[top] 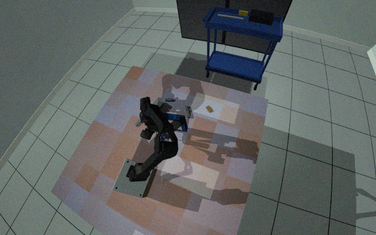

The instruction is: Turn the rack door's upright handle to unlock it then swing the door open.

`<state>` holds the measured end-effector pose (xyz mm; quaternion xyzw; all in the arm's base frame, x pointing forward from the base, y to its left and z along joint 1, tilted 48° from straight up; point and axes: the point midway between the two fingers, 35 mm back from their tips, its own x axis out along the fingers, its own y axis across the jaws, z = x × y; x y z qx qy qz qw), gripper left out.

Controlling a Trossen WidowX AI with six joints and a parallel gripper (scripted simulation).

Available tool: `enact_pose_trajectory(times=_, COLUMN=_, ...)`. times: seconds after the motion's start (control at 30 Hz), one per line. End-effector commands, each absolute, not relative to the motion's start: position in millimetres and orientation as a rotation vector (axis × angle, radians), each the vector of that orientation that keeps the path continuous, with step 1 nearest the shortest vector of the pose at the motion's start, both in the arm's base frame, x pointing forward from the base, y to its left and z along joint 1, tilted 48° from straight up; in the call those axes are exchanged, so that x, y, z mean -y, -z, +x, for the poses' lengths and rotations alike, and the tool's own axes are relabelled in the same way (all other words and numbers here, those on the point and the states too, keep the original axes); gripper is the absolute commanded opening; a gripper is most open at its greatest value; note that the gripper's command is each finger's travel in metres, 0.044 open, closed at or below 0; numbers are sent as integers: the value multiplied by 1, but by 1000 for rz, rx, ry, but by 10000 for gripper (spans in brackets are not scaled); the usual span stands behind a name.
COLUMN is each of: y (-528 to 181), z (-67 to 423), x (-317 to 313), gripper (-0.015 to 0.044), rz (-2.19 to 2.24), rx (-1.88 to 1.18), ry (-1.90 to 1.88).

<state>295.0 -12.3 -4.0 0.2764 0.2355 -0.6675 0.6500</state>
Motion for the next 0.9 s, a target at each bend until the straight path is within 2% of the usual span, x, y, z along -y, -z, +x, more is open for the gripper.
enact_pose_trajectory(times=0.0, y=4, z=295, x=13, gripper=150, rz=633, rx=-525, ry=1519)
enact_pose_trajectory(times=0.07, y=4, z=295, x=13, gripper=97, rz=633, rx=-525, ry=1519)
enact_pose_trajectory(times=0.5, y=4, z=295, x=13, gripper=11, rz=633, rx=-525, ry=1519)
enact_pose_trajectory(times=0.87, y=1, z=290, x=15, gripper=9, rz=526, rx=-624, ry=1469)
